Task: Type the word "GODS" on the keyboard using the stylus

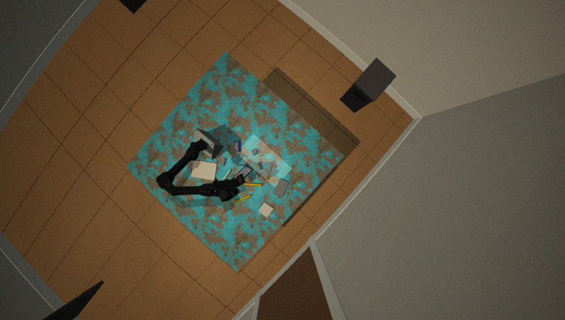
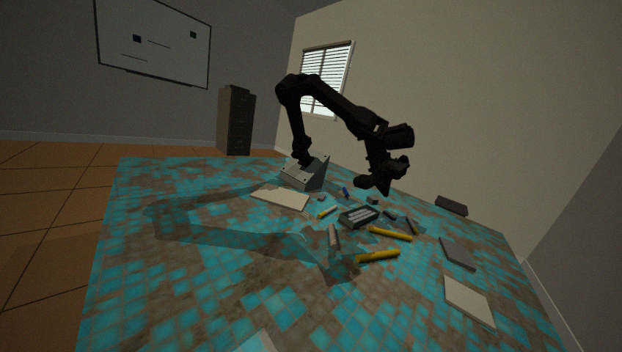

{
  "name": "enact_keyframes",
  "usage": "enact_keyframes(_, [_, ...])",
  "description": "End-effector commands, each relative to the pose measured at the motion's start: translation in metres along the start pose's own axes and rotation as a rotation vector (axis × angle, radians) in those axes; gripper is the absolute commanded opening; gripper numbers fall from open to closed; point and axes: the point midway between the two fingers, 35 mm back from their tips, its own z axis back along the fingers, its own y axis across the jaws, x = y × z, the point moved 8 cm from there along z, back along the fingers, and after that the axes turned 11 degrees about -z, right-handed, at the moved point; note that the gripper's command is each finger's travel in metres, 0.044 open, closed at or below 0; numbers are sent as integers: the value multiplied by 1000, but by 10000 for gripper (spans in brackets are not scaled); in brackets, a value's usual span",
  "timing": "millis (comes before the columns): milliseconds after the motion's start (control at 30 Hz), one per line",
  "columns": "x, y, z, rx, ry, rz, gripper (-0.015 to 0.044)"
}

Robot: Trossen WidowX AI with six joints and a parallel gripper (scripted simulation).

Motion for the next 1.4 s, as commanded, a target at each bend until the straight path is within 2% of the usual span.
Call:
enact_keyframes(0, [-19, 14, -28, -146, 94, 72, 0])
enact_keyframes(267, [-72, 37, -83, -469, 236, 293, 0])
enact_keyframes(733, [-74, 37, -84, -476, 238, 299, 0])
enact_keyframes(933, [-44, -8, -64, -479, 238, 300, 0])
enact_keyframes(1367, [-43, -10, -63, -479, 238, 300, 0])
